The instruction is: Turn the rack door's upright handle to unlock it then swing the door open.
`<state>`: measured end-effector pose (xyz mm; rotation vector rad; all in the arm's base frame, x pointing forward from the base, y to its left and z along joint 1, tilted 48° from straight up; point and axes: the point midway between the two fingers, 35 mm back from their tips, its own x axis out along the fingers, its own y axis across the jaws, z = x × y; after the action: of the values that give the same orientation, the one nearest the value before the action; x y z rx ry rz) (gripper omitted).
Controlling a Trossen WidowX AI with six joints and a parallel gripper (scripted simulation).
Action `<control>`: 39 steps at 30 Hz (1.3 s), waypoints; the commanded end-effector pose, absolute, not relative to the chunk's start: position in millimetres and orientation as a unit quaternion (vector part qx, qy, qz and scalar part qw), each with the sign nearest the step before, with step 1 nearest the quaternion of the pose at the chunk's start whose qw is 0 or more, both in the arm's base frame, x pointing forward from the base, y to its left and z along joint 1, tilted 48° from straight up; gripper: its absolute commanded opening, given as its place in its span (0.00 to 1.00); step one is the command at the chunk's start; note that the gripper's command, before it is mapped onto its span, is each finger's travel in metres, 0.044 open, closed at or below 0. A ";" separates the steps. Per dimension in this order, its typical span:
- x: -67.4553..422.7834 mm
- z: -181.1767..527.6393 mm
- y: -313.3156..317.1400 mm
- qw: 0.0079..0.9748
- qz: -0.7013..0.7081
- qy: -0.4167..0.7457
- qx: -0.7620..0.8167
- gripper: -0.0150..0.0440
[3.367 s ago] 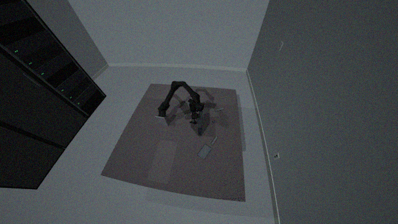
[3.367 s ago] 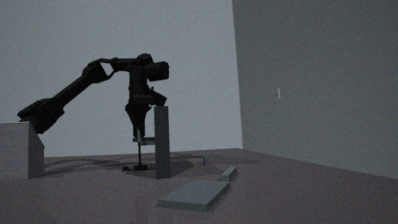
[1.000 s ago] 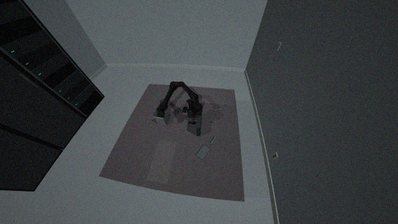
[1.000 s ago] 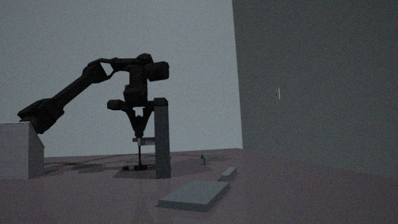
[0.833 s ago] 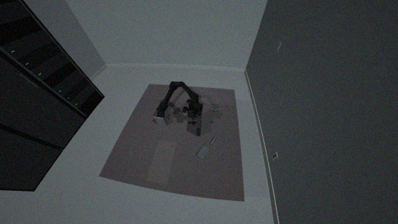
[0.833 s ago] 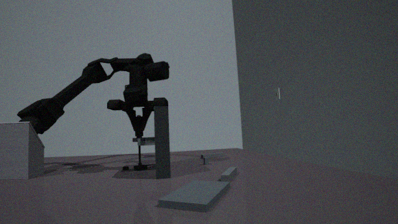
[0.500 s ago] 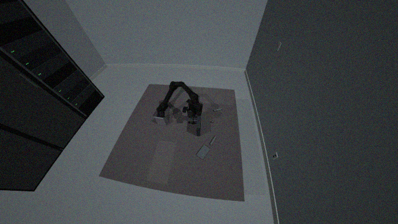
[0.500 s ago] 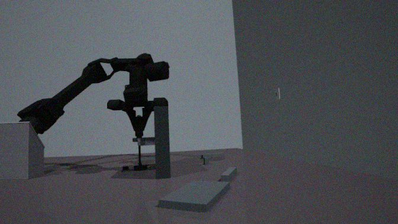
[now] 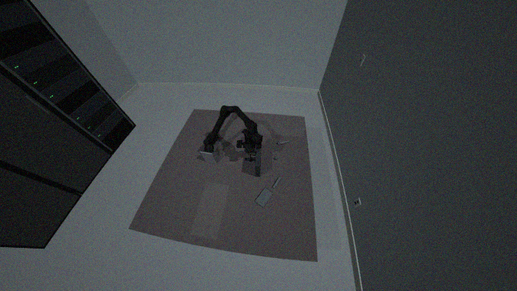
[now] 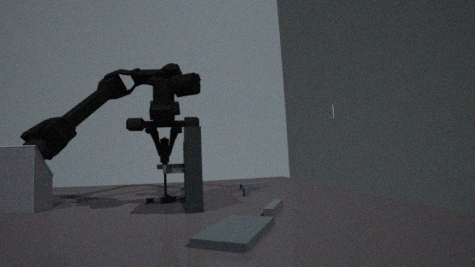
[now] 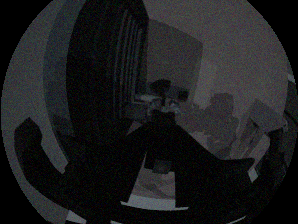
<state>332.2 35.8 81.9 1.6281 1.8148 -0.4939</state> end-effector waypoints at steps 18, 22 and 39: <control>306.3 67.1 20.9 0.429 -0.058 0.715 0.549 0.27; 300.8 63.3 17.3 0.446 -0.035 0.717 0.535 0.27; 279.1 43.0 -2.1 0.510 0.054 0.716 0.474 0.27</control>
<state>281.4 1.4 47.2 1.1907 1.7456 0.0735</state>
